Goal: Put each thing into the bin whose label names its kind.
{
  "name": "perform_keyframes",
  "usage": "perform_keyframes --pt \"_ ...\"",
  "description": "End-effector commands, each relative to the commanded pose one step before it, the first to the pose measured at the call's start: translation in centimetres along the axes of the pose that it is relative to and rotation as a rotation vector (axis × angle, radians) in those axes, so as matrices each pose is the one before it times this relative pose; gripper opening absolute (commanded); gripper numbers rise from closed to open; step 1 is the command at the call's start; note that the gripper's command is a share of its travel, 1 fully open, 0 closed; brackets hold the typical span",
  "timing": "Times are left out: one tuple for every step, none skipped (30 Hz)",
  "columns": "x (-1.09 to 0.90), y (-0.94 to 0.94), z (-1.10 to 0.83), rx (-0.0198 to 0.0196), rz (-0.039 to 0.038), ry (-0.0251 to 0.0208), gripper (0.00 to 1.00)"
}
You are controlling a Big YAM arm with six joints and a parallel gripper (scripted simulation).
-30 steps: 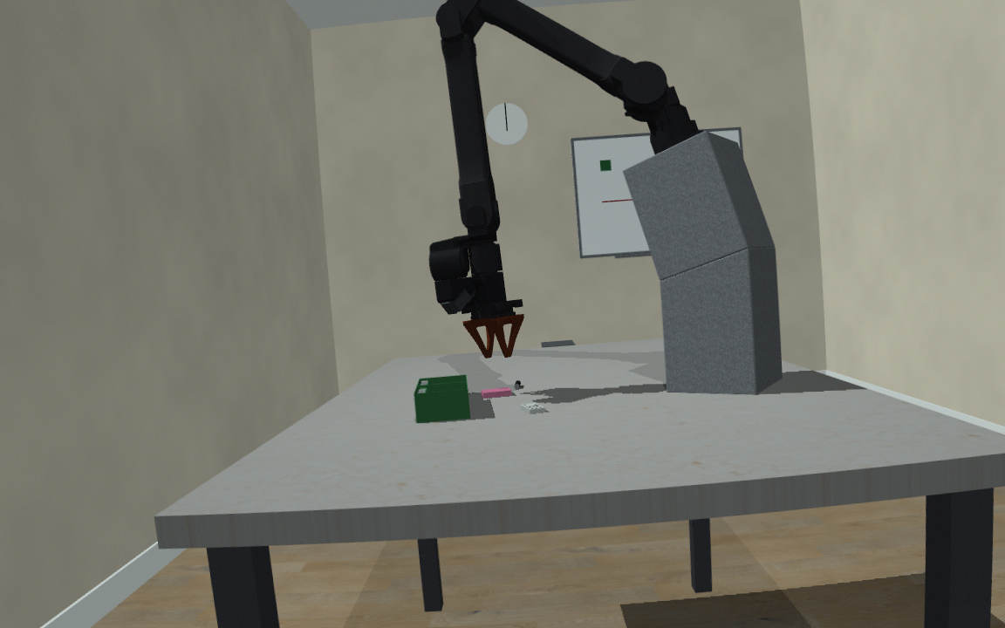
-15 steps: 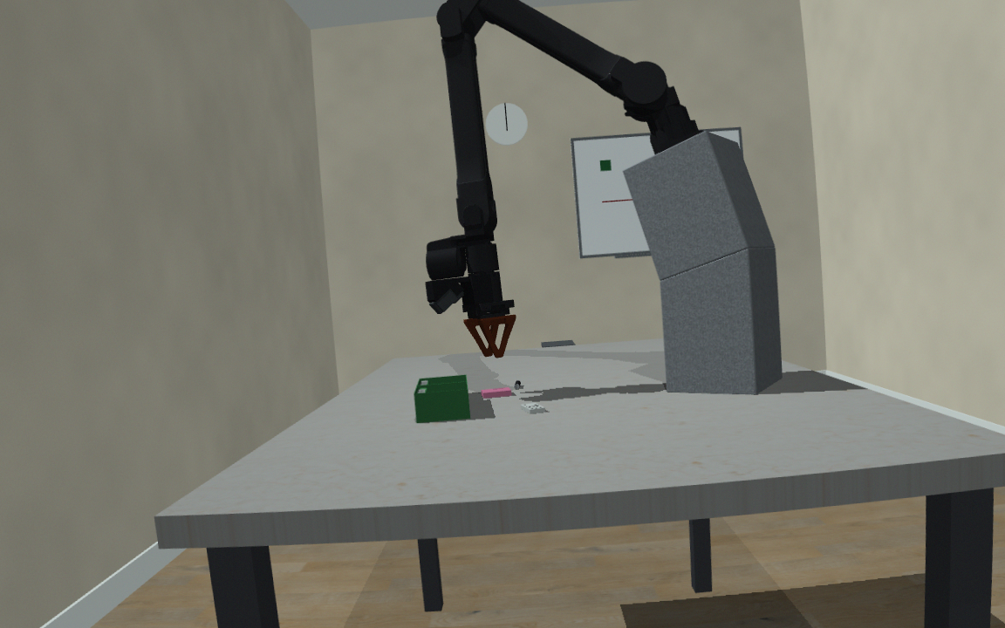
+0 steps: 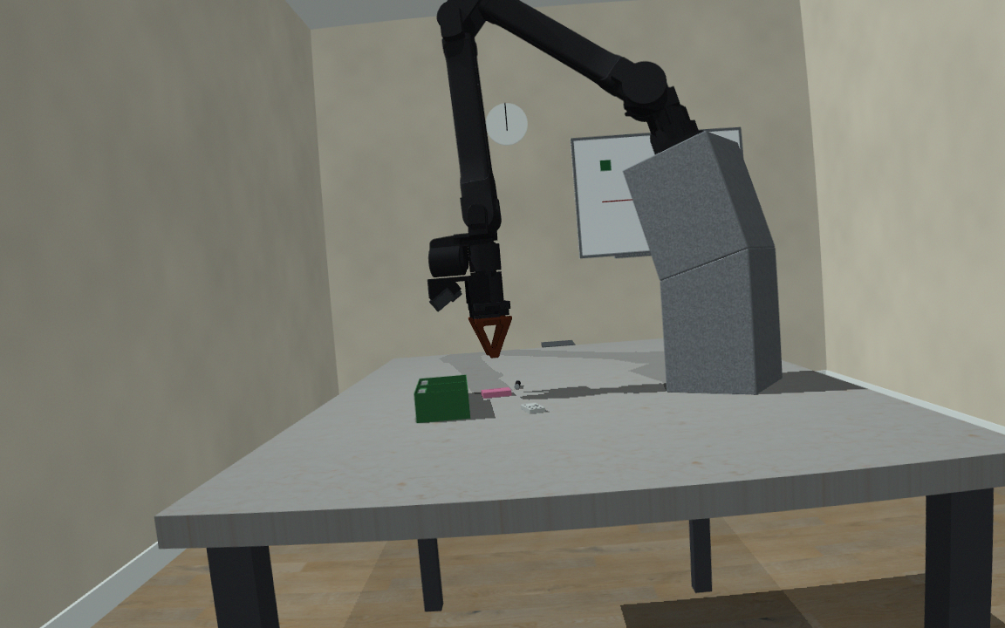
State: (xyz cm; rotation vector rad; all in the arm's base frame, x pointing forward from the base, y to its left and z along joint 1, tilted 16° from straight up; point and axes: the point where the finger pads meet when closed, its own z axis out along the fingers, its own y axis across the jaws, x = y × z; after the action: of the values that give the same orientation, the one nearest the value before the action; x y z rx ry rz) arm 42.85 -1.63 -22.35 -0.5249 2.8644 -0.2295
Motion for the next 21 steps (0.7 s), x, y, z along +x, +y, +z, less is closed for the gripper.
perform_keyframes --pt "-0.399 0.657 -0.409 0.00527 0.01863 -0.01921 0.53" --pt "-0.071 0.022 0.032 0.0002 0.0001 -0.00084 0.53" --pt "0.0 0.0 0.0 0.0 0.0 0.0 0.53" --pt "0.0 0.0 0.0 0.0 0.0 0.0 0.53" --pt "-0.688 -0.189 0.051 0.00332 0.00129 -0.01036 0.53" --pt "-0.106 -0.005 0.015 0.00056 0.00014 -0.00108 0.53" --pt "0.061 0.052 0.01 -0.00127 -0.00046 0.00365 0.53" --pt "0.023 0.028 -0.012 -0.00101 -0.00028 0.00193 0.53" --pt "0.034 0.033 0.005 -0.00069 -0.00028 0.00228 0.53" --pt "0.032 0.029 0.003 -0.00076 -0.00028 0.00218 0.53" --pt "0.029 0.024 0.003 -0.00073 -0.00025 0.00192 0.53" --pt "0.022 0.017 0.004 -0.0005 -0.00017 0.00135 0.53" --pt "0.011 0.009 0.007 -0.00018 -0.00006 0.00047 0.53" --pt "0.411 -0.418 -0.092 0.00065 0.00096 0.00276 0.53" --pt "-0.258 0.473 0.103 -0.00096 -0.00106 -0.00196 0.53" --pt "0.071 0.028 0.006 -0.00018 -0.00003 0.00018 0.53" --pt "0.03 0.014 0.005 -0.00001 0.00004 -0.00036 0.53" --pt "0.037 0.013 0.006 0.00013 0.00005 -0.00039 0.53" --pt "0.046 0.016 0.007 0.00016 0.00006 -0.00047 0.53" --pt "0.0 0.0 0.0 0.0 0.0 0.0 0.53" --pt "0.0 0.0 0.0 0.0 0.0 0.0 0.53"
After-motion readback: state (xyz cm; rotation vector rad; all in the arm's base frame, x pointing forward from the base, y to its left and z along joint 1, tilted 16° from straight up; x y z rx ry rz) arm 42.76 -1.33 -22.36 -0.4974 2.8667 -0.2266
